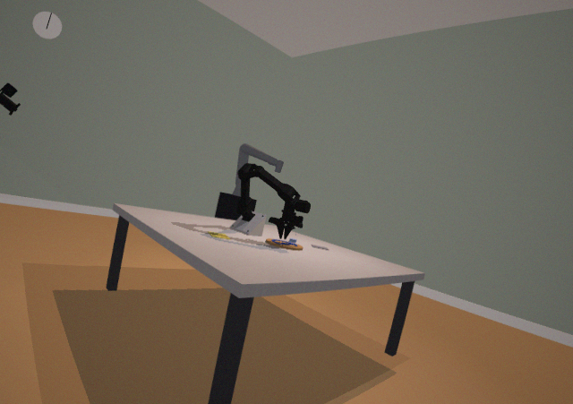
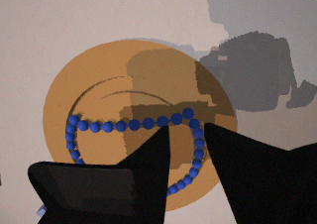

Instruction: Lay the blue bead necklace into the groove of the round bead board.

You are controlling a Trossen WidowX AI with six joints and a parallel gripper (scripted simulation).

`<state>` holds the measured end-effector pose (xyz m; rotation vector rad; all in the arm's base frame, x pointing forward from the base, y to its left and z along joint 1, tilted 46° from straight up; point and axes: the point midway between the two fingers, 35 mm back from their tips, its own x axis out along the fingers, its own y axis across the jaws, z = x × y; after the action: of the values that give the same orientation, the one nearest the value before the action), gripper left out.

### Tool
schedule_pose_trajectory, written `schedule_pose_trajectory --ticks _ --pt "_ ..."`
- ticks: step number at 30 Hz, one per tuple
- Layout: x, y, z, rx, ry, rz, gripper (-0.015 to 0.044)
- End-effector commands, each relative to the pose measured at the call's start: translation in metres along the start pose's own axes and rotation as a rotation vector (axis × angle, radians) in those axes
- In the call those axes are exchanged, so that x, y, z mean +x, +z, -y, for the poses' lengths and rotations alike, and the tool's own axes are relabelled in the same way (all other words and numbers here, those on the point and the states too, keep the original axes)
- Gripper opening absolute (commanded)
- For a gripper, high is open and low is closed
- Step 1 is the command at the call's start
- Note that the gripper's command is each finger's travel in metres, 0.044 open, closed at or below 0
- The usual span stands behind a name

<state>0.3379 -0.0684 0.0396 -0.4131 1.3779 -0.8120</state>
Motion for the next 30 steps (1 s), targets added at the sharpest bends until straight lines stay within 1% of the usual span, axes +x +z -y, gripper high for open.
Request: schedule_pose_trajectory --ticks 1,13,30 --pt "-0.0088 0.0 -0.0032 0.809 0.0 -0.007 0.012" --pt "-0.0139 -0.0004 -0.0049 1.379 -0.003 -0.007 0.012" --pt "-0.014 -0.0004 -0.0049 1.394 -0.003 -0.007 0.012"
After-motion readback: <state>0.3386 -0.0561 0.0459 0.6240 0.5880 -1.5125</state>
